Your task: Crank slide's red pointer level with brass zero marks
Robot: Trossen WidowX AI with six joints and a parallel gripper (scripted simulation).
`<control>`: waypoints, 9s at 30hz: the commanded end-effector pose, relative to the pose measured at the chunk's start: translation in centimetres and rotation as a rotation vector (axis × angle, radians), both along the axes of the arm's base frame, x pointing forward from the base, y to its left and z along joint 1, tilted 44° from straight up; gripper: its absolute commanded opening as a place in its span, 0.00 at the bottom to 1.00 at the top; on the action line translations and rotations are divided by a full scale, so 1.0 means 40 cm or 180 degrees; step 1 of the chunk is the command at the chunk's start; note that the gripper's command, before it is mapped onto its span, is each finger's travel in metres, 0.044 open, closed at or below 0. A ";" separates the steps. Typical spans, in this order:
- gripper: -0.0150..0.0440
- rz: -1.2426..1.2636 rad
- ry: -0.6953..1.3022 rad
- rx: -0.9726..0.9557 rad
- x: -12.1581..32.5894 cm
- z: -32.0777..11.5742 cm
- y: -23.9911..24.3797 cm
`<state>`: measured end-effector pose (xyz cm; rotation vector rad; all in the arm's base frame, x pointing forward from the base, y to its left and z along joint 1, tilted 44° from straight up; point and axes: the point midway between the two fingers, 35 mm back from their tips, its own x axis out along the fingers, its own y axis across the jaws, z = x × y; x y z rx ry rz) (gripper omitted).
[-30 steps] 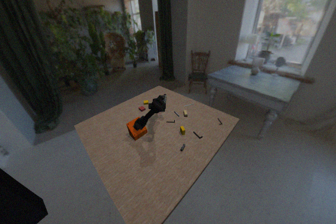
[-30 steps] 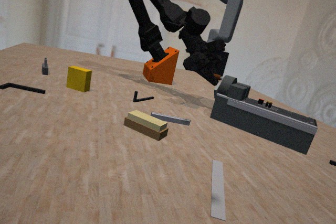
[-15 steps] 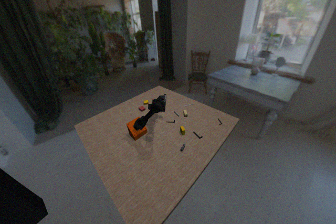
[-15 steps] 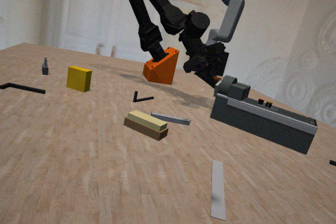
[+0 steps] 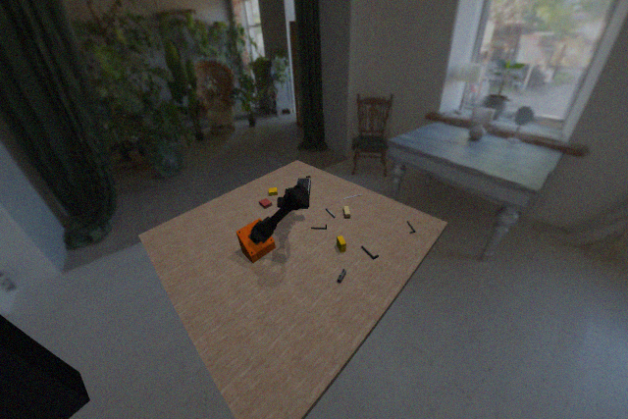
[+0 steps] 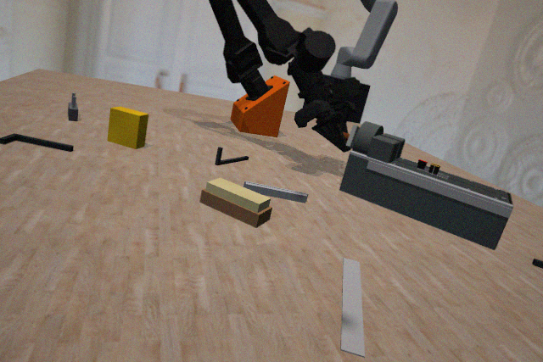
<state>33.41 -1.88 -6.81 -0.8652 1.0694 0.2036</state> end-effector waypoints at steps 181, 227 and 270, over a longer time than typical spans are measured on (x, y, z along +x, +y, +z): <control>0.25 -0.0017 0.0014 -0.0011 0.046 0.012 -0.107; 0.25 -0.0017 0.0014 -0.0011 0.049 0.017 -0.110; 0.25 -0.0017 0.0014 -0.0011 0.052 0.022 -0.112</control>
